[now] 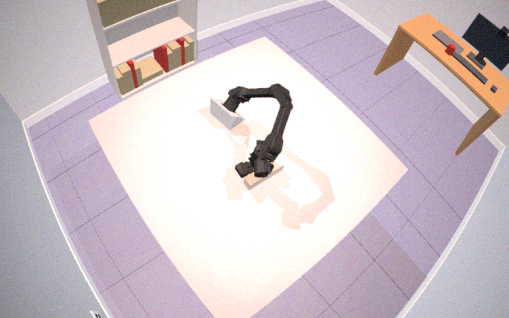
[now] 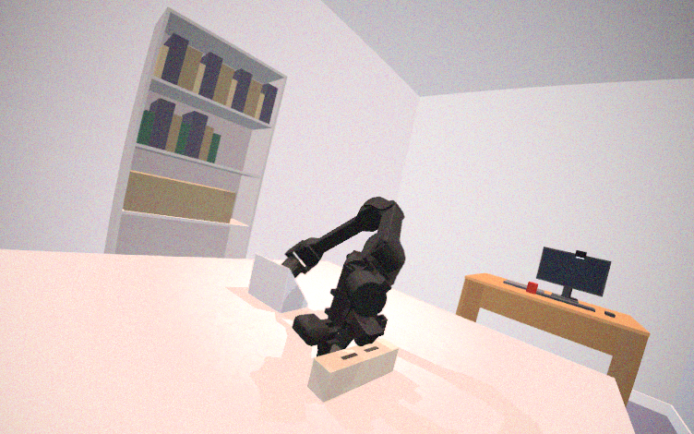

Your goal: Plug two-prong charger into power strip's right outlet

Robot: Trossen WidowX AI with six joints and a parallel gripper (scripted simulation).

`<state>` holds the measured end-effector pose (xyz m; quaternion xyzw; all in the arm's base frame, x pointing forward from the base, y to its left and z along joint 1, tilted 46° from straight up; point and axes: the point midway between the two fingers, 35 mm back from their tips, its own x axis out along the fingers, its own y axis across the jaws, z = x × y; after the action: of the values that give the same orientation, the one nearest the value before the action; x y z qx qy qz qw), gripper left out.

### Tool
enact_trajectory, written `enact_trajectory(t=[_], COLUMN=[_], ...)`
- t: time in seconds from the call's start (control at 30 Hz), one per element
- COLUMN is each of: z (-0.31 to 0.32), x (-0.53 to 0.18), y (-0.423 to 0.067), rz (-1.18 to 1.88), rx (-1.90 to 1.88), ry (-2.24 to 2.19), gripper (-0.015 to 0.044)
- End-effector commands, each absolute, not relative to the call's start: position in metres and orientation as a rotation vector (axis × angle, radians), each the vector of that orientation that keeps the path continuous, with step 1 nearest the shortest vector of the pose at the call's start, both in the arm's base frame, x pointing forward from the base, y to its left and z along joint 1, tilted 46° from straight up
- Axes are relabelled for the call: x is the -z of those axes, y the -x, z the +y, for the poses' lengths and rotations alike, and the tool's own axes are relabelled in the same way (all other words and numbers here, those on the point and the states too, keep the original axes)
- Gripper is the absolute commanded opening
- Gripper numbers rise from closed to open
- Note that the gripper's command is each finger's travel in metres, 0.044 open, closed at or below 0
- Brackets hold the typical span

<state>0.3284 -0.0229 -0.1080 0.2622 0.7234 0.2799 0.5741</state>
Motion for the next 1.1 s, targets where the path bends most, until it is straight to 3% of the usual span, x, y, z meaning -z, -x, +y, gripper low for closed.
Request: enact_trajectory(t=[0.0,0.27,0.83,1.07], z=[-0.0229,-0.0229,-0.0229,-0.0230], x=[0.1080,0.1080,0.1080,0.1078], y=[-0.3284,-0.3284,-0.3284,-0.3271], rz=[1.695,1.695,1.695,1.692], rx=[-0.656,-0.656,-0.656,-0.656], ry=[-0.614,-0.614,-0.614,-0.614], gripper=[0.0000,0.0000,0.0440,0.0440])
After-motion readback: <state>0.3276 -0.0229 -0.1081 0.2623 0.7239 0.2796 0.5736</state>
